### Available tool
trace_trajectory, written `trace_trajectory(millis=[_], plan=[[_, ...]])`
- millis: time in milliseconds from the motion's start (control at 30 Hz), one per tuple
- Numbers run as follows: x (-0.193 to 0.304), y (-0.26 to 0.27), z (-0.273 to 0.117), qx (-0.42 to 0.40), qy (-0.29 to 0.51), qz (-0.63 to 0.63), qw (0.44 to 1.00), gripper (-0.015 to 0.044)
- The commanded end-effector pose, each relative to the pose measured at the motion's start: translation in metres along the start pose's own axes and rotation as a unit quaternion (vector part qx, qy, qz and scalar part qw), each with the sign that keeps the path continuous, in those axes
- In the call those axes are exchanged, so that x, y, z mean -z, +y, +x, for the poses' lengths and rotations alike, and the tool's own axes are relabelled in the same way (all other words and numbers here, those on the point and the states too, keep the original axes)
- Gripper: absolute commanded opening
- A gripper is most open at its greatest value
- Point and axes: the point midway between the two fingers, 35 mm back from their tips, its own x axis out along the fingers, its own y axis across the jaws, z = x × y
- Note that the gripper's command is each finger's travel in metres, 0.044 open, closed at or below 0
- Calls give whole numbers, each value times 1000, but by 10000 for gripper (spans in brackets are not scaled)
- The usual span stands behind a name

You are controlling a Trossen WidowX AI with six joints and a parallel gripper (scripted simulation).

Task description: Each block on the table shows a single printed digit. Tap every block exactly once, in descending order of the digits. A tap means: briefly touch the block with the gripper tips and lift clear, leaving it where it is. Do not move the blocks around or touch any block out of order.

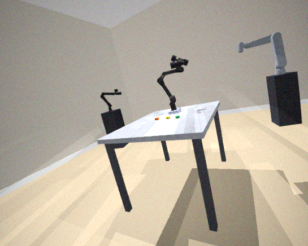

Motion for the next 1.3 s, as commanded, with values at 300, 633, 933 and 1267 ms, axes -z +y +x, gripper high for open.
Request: trace_trajectory(millis=[300,633,933,1267], plan=[[93,53,-94,-118,252,146,949,400],[137,80,-237,-175,504,251,808,400],[121,64,-390,-167,723,292,603,400],[27,2,-536,-90,905,276,312,400]])
